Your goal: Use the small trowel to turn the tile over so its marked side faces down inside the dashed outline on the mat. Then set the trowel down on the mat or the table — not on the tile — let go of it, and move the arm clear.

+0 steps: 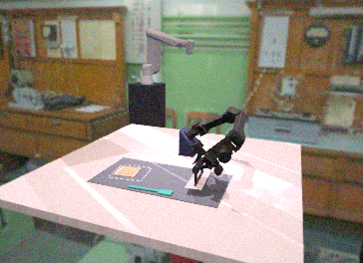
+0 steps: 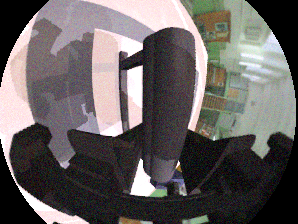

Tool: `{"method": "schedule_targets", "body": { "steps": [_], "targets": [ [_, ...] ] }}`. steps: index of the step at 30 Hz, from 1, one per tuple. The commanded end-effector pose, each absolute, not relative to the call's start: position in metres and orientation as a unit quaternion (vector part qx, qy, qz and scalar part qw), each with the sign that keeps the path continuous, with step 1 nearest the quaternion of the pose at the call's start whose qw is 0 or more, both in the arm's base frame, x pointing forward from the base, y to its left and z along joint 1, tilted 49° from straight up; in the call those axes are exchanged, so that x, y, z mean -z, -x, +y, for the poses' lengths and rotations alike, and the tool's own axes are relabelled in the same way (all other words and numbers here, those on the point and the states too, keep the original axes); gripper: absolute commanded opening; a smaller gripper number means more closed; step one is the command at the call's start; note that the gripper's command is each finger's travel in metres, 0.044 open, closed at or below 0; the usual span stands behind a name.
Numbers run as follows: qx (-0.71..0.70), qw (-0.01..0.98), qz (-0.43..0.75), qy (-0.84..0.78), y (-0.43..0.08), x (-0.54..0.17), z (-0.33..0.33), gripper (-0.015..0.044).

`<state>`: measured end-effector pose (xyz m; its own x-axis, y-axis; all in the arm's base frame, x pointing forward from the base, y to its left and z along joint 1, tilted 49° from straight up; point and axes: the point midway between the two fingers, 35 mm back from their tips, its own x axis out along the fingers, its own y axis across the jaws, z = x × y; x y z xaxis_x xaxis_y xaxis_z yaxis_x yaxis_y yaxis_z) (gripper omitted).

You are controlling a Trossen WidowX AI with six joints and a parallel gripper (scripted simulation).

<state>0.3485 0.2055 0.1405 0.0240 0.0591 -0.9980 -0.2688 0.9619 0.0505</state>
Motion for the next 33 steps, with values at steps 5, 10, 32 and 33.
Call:
{"method": "schedule_targets", "body": {
  "steps": [5,10,32,33],
  "targets": [
    [-0.080,0.710,0.695,0.080,-0.343,-0.151,0.203,0.0000],
    [-0.080,0.710,0.695,0.080,-0.343,-0.149,0.205,0.0000],
    [-0.081,0.710,0.695,0.079,-0.337,-0.127,0.231,0.0000],
    [-0.081,0.710,0.695,0.079,-0.337,-0.127,0.231,0.0000]
  ]
}}
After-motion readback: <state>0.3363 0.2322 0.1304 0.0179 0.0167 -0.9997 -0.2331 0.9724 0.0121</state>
